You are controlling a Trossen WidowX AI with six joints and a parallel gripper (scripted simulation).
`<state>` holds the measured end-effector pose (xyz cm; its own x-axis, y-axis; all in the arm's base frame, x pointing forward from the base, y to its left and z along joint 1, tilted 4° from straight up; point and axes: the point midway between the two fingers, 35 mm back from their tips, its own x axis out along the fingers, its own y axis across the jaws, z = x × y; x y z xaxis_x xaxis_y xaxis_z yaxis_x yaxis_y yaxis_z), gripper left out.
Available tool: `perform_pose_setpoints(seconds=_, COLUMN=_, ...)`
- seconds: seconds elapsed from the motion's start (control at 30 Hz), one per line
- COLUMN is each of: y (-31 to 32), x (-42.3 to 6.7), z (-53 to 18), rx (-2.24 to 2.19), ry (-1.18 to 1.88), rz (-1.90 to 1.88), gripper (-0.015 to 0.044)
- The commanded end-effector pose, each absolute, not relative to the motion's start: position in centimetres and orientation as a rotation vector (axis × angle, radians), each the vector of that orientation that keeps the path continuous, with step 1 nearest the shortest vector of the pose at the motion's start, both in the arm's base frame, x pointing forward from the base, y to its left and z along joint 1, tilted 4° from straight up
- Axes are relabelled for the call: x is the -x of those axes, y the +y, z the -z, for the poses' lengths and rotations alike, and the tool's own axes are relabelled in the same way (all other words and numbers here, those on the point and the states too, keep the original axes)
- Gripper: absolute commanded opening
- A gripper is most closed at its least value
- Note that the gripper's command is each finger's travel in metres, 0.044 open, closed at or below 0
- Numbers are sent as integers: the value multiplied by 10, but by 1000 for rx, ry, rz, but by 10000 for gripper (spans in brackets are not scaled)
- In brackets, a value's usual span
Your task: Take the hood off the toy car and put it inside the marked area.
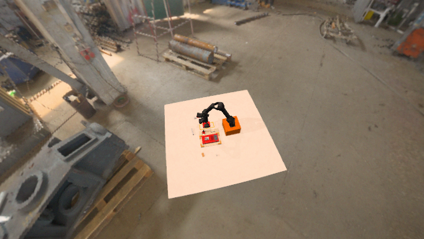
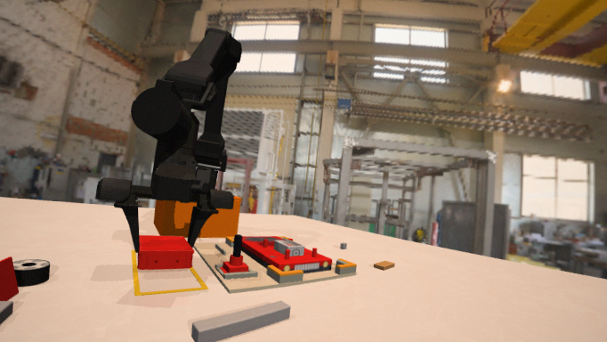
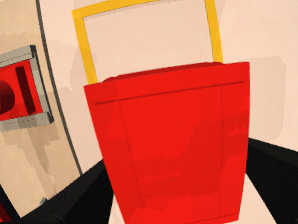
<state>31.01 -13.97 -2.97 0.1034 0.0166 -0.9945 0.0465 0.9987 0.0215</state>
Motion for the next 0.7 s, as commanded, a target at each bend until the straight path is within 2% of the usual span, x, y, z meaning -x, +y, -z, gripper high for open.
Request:
perform_pose_setpoints(seconds=0.0, y=-138, x=-309, z=35, rx=-61, ry=1474, rz=20, gripper=0)
perform_pose_setpoints(seconds=0.67, y=-138, x=-309, z=44, rx=-61, ry=1475, rz=20, gripper=0)
